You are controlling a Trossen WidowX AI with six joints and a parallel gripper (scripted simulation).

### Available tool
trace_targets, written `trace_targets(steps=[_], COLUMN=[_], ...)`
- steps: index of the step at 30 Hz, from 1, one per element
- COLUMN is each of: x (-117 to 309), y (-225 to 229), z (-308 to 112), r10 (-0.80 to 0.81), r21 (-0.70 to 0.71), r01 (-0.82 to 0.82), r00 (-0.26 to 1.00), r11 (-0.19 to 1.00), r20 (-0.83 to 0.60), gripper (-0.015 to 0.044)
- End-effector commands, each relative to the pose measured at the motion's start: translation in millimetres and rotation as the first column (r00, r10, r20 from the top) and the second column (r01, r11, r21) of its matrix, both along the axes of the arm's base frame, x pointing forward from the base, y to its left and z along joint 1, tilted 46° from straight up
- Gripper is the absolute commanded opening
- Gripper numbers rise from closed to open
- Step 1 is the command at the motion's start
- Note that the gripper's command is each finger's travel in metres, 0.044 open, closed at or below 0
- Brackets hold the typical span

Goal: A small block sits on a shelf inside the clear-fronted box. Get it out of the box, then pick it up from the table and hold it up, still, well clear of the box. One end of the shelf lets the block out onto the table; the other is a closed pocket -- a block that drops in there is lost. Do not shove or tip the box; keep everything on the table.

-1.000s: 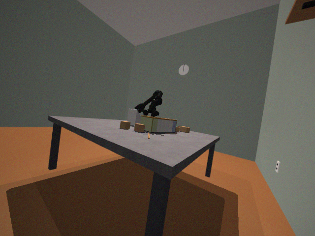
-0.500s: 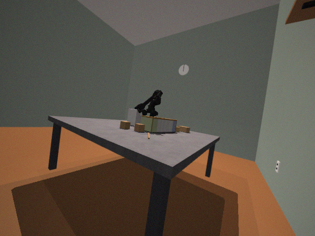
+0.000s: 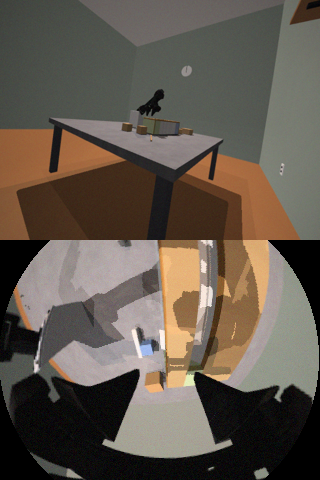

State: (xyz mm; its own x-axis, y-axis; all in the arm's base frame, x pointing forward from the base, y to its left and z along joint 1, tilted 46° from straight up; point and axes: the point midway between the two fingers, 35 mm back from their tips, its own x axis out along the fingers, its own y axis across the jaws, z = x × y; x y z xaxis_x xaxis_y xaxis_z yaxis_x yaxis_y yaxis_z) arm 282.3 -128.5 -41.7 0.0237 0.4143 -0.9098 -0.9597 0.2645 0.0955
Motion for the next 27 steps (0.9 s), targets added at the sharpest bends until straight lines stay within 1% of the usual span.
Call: trace_targets(steps=[1,4,7,10,13,15,17,19,21,24,27], x=[-3.6,-7.5,-11.4,-15.2,-19.1,-21.6,-24.2,-26.7,-29.2,-32.2,-35.1], y=[-4.7,-7.7,-10.5,-13.3,-16.1,-17.9,-19.6,-21.4,-23.1,-25.1,-27.0], z=[-0.1,-2.6,-4.9,-7.1,-9.1,-10.3,-11.5,-12.6,-13.7,-14.8,-15.9], r10=[-0.234,-0.505,-0.712,-0.832,-0.853,-0.81,-0.724,-0.601,-0.448,-0.261,-0.059], r21=[0.003,-0.001,-0.041,-0.117,-0.225,-0.311,-0.403,-0.5,-0.594,-0.687,-0.771], r01=[0.235,0.516,0.745,0.898,0.961,0.95,0.899,0.81,0.689,0.536,0.362], r00=[0.969,0.838,0.618,0.335,0.02,-0.192,-0.392,-0.573,-0.723,-0.843,-0.918], r11=[0.972,0.856,0.666,0.424,0.16,-0.012,-0.171,-0.308,-0.415,-0.491,-0.524], r20=[-0.083,-0.208,-0.332,-0.441,-0.522,-0.554,-0.567,-0.557,-0.526,-0.471,-0.391], gripper=[0.0285,0.0285,0.0285,0.0285,0.0285,0.0285,0.0285,0.0285,0.0285,0.0285,0.0285])
